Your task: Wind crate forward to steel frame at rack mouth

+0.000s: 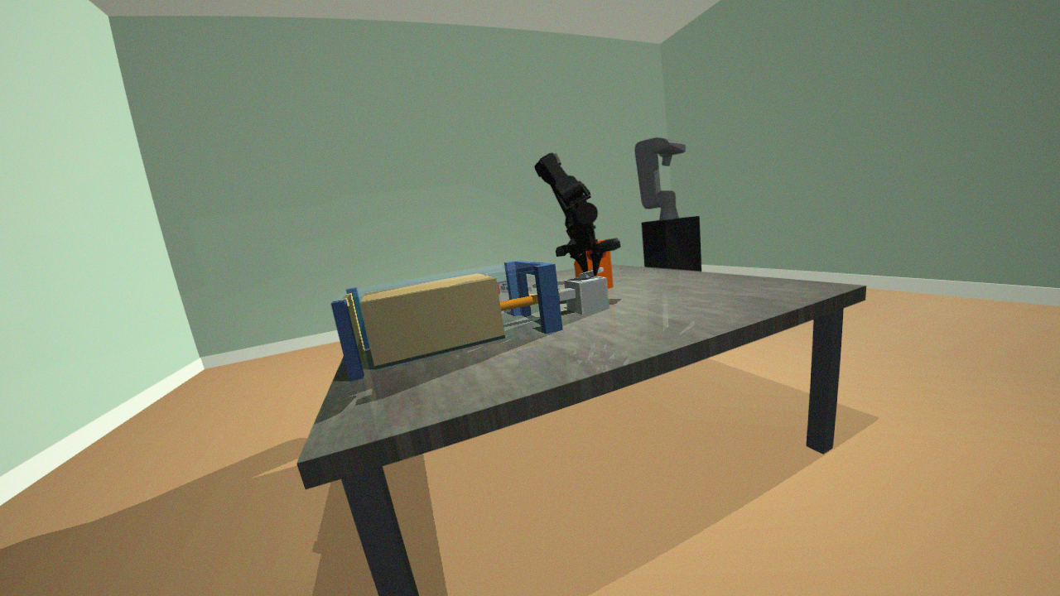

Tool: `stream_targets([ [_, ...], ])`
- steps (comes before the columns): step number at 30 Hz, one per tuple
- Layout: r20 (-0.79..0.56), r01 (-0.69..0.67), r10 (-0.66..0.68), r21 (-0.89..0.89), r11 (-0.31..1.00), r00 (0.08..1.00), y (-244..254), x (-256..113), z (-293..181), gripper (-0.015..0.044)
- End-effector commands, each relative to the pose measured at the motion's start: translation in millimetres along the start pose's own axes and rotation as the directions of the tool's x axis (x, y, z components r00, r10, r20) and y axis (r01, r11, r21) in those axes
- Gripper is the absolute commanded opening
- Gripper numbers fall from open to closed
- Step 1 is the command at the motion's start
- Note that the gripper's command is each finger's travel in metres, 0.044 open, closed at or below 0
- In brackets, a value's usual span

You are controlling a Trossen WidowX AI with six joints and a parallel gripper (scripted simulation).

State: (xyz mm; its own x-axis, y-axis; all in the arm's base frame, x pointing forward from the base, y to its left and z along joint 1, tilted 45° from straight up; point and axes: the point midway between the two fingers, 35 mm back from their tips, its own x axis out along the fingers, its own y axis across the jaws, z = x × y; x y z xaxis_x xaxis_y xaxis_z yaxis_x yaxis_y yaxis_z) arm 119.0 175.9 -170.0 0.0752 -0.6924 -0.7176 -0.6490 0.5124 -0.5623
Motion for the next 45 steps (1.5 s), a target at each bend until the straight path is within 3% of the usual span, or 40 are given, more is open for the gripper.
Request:
stream_targets([
  [1,-0.002,-0.005,0.005,0.042,0.999,1.000,2.2,4.1,-0.3,0.0000],
  [45,-0.002,-0.006,0.006,0.057,0.998,1.000,2.7,3.8,0.0,0.0000],
])
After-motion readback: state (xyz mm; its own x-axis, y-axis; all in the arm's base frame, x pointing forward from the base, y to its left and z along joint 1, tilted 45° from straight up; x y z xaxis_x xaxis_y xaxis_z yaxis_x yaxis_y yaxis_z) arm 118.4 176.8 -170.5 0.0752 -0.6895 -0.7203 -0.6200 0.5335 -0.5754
